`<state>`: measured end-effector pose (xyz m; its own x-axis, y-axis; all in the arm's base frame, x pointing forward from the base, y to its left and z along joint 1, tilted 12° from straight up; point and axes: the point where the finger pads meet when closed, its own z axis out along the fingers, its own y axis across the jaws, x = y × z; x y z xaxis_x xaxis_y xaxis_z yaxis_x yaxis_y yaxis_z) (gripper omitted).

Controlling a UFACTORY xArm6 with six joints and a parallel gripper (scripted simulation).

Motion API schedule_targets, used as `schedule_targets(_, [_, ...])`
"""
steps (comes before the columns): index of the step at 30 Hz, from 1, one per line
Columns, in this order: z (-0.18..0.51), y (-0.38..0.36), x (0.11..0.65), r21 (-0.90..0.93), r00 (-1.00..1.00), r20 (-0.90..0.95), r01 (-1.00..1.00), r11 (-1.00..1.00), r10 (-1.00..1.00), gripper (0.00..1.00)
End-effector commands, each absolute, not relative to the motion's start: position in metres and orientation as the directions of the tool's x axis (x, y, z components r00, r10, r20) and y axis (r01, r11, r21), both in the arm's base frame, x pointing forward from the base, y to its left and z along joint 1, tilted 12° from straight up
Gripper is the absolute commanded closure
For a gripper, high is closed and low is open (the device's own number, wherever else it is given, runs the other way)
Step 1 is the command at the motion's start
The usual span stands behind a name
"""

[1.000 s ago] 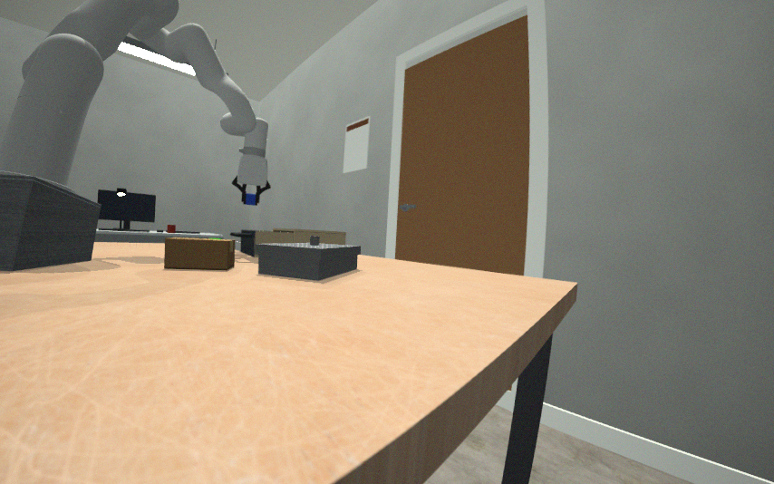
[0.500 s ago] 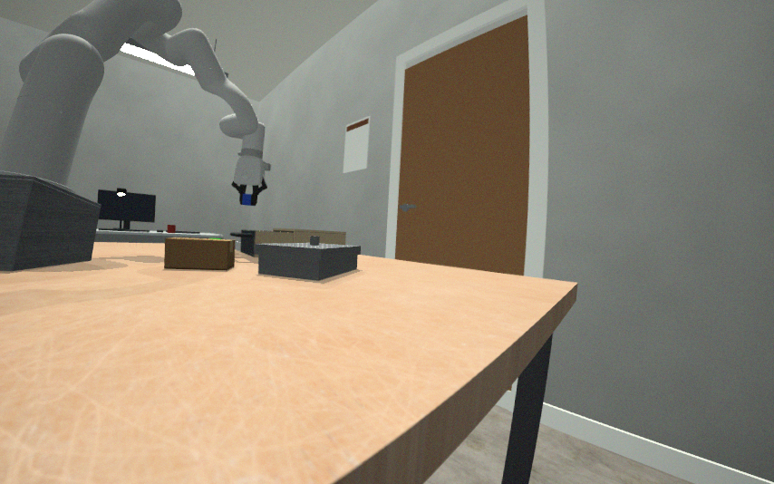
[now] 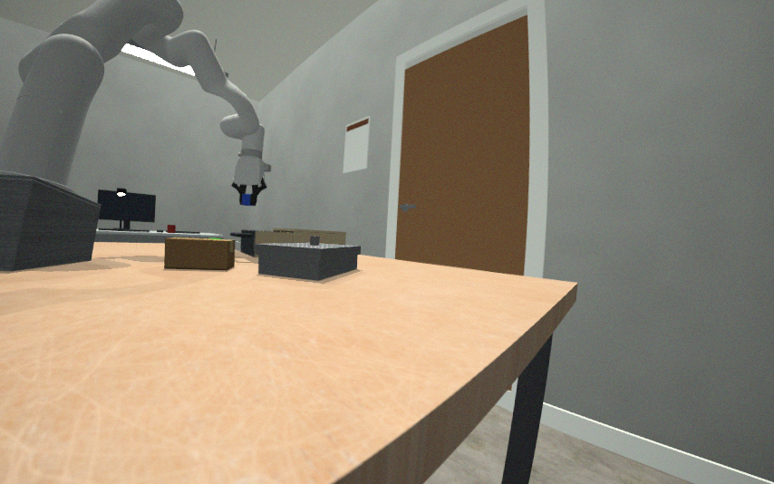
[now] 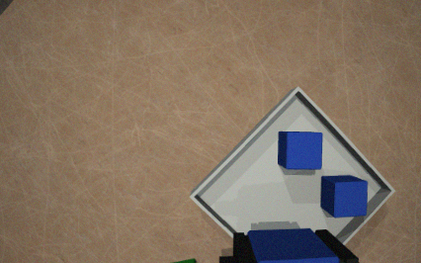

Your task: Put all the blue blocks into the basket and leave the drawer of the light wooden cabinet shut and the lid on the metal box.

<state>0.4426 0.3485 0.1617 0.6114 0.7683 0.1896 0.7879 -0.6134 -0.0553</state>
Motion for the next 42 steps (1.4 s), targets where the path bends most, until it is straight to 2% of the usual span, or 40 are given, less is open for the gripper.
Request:
schedule_targets(1, [0.164, 0.349, 0.444, -0.054, 0.611, 0.194, 0.788, -0.614, 0.767, 1.00])
schedule_targets(42, [0.131, 0.356, 0.446, -0.054, 0.611, 0.194, 0.788, -0.614, 0.767, 1.00])
